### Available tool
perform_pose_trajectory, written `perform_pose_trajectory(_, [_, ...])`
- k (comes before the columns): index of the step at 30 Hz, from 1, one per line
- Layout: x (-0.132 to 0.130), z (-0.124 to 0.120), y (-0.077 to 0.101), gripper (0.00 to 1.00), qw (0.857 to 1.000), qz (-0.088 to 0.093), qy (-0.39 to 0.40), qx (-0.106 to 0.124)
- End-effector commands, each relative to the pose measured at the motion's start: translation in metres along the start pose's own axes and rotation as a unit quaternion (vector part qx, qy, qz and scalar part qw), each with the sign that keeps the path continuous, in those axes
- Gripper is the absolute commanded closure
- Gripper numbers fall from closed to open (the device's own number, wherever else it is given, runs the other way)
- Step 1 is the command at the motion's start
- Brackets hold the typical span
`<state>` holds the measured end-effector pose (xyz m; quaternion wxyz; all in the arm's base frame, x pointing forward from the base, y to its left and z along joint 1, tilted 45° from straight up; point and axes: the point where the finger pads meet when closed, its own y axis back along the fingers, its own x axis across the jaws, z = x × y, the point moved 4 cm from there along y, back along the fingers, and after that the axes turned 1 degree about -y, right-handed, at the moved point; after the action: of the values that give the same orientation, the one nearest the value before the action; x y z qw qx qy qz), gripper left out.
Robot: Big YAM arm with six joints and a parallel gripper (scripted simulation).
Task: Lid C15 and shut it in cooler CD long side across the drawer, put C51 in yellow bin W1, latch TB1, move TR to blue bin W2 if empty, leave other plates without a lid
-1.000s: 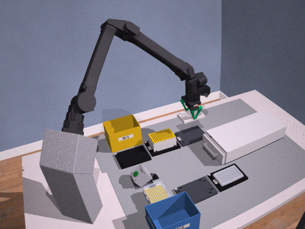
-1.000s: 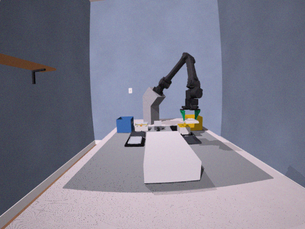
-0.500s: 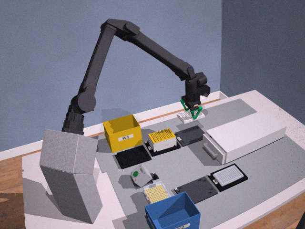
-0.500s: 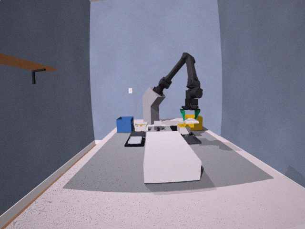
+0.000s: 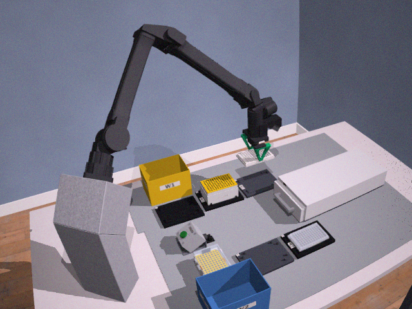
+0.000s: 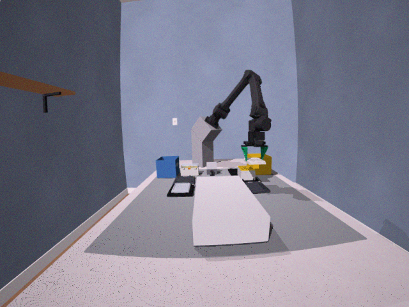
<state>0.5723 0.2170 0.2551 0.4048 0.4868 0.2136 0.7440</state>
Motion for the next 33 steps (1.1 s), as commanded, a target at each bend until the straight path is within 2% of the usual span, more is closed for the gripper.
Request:
perform_pose_trajectory(1, [0.023,-0.004,0.012,1.0,1.0,0.011,0.01,-0.016])
perform_pose_trajectory(4, [0.023,-0.007,0.012,1.0,1.0,0.011,0.01,-0.016])
perform_pose_trajectory(5, [0.016,-0.013,-0.002,1.0,1.0,0.006,0.003,-0.005])
perform_pose_trajectory(6, [0.025,-0.012,0.011,1.0,1.0,0.011,0.009,-0.016])
perform_pose_trajectory(21, [0.035,-0.045,0.011,1.0,1.0,0.012,0.009,-0.016])
perform_pose_trajectory(22, [0.027,-0.052,-0.004,1.0,1.0,0.006,0.002,-0.002])
perform_pose_trajectory(23, [0.036,-0.051,0.009,1.0,1.0,0.011,0.008,-0.014])
perform_pose_trajectory(24, [0.038,-0.053,0.01,1.0,1.0,0.012,0.008,-0.016])
perform_pose_trajectory(33, [0.045,-0.076,0.01,1.0,1.0,0.012,0.008,-0.015])
